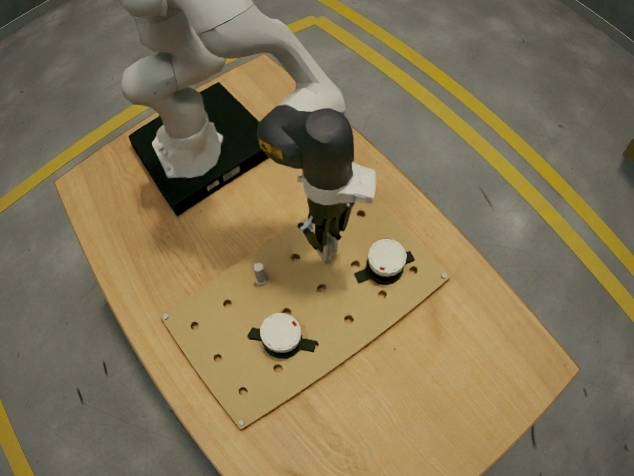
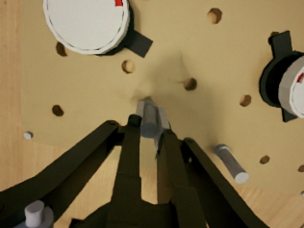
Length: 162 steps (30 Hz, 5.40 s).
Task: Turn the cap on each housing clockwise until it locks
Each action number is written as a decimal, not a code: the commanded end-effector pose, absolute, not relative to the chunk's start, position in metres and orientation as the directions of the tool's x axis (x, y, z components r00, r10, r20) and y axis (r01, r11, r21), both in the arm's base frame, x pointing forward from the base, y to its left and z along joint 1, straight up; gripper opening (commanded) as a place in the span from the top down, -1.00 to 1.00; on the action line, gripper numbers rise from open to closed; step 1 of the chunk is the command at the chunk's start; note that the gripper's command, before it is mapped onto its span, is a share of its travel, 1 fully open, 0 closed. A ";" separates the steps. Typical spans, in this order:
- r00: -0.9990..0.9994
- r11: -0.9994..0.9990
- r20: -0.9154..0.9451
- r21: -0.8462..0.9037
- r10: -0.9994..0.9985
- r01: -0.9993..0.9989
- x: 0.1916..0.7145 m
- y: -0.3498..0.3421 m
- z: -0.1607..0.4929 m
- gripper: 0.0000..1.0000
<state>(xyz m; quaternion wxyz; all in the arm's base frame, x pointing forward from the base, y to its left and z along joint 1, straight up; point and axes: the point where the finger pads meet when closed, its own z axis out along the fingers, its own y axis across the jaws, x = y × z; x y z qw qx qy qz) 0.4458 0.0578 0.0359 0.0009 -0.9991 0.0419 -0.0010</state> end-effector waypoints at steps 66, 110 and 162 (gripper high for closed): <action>0.996 -0.996 0.000 0.000 -0.089 -0.089 0.445 0.056 0.038 0.80; 0.996 -0.996 0.000 0.000 -0.089 -0.089 0.445 0.056 0.102 0.80; 0.996 -0.996 0.000 0.000 -0.089 -0.089 0.488 0.002 0.142 0.80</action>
